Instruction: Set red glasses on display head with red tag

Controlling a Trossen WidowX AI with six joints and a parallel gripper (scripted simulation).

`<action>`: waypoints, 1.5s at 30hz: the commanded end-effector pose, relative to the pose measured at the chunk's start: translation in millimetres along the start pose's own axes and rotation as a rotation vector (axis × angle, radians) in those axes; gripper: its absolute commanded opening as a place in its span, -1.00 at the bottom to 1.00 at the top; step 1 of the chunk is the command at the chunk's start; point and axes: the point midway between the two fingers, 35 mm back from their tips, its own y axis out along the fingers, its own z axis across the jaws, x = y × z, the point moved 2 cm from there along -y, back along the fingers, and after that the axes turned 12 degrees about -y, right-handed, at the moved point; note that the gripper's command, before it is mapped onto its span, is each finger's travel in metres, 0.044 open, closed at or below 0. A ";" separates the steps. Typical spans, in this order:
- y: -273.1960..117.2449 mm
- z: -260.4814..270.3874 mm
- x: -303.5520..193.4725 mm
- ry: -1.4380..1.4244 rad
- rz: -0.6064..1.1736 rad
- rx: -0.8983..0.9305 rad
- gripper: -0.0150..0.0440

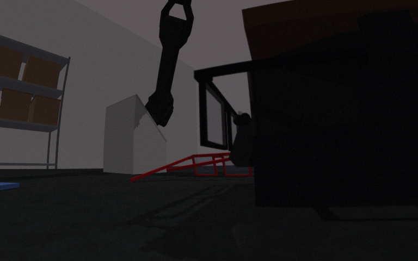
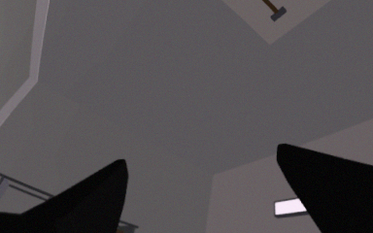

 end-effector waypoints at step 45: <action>-336.7 309.7 47.6 0.049 -1.316 1.159 0.19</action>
